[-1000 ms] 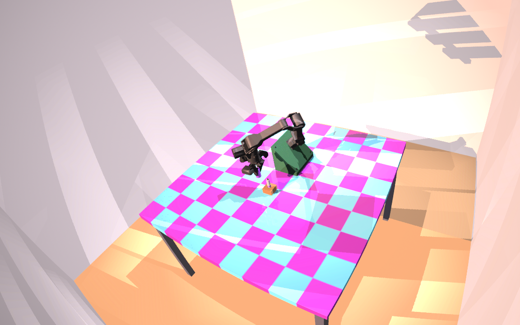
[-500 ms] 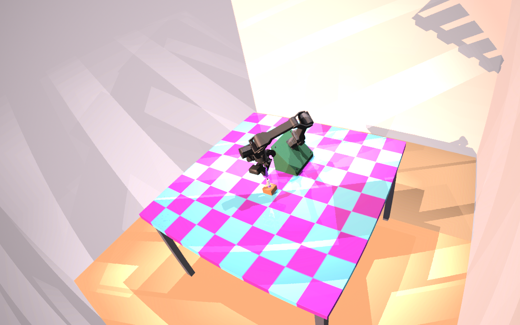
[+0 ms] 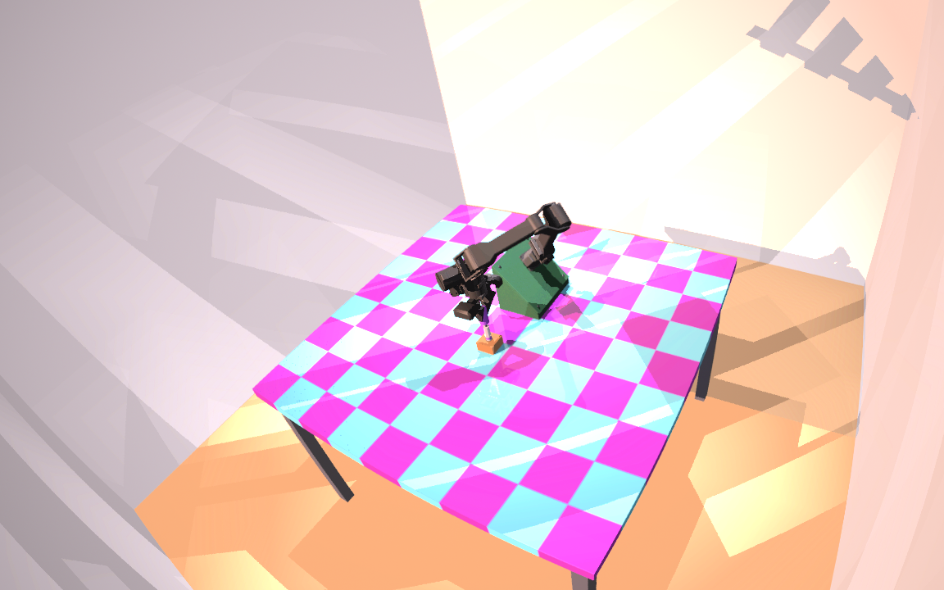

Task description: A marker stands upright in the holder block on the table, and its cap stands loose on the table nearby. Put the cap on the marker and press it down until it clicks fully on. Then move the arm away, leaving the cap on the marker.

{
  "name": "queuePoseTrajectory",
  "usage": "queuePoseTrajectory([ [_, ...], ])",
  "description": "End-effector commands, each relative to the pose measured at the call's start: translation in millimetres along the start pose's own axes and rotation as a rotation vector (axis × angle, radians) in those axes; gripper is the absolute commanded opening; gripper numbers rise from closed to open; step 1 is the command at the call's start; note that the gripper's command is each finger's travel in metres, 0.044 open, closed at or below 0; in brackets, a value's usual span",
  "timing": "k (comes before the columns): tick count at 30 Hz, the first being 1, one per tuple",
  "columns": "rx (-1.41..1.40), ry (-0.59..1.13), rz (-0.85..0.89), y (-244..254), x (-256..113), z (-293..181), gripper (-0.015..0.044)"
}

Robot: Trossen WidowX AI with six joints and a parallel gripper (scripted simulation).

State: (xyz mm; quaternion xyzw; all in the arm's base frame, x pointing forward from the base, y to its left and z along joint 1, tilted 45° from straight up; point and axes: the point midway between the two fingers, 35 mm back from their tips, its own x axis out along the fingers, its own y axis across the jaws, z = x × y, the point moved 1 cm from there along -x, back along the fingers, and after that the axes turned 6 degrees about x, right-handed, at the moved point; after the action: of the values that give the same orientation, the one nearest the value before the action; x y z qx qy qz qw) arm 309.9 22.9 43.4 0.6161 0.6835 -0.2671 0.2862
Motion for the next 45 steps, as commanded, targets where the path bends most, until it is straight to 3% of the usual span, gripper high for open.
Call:
queuePoseTrajectory([
  [1, 0.007, 0.004, -0.002, -1.0, 6.3, 0.0, 0.0000],
  [29, 0.007, 0.007, -0.002, -1.6, 50.8, -1.1, 0.0000],
  [40, 0.007, 0.007, -0.002, -1.9, 51.9, -1.1, 0.0000],
  [45, 0.002, 0.004, -0.003, -1.7, 51.2, -1.1, 0.0131],
])
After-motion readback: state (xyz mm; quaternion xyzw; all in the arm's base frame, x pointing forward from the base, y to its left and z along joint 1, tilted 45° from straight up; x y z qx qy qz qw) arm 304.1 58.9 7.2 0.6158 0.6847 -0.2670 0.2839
